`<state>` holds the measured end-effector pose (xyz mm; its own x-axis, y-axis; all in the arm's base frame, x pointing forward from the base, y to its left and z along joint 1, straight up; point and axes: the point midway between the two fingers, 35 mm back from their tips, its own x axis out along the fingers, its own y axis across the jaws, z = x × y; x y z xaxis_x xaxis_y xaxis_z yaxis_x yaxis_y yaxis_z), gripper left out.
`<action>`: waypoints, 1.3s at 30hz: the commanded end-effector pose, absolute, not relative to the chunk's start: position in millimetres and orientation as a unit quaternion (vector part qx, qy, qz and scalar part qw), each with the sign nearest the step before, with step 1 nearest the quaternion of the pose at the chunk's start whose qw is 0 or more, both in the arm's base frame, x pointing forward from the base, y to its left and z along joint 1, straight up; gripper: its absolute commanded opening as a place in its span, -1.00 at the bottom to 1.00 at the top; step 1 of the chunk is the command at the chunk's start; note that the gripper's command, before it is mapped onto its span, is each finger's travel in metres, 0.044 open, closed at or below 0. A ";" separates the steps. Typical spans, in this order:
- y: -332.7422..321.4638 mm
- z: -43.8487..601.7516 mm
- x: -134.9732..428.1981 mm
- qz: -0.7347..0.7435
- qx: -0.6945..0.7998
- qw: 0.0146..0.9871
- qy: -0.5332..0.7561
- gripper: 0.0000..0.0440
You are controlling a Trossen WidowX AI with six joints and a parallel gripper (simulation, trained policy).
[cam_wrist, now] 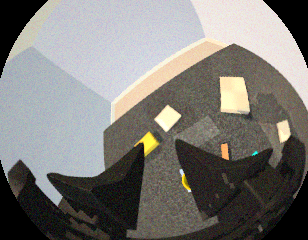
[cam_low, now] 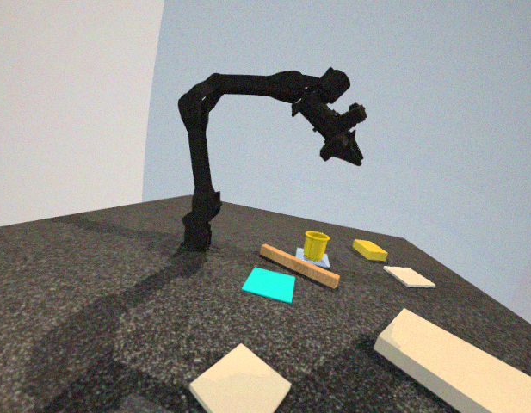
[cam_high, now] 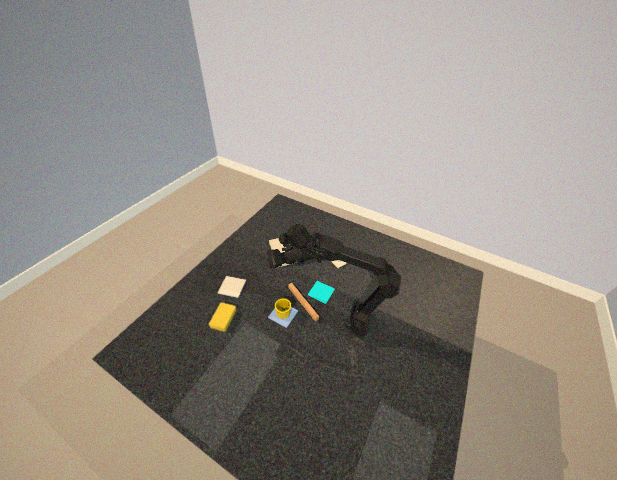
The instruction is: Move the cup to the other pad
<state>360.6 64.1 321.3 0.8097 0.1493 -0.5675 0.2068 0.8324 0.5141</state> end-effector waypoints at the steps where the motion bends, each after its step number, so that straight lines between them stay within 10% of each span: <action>1: 69.1 323.1 361.2 -0.021 0.307 0.895 0.323 -0.28; 39: 90.0 235.6 344.5 -0.196 0.335 0.742 0.547 -0.30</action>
<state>345.5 90.4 239.2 0.3488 0.0880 -0.9331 0.6434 0.7014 0.3067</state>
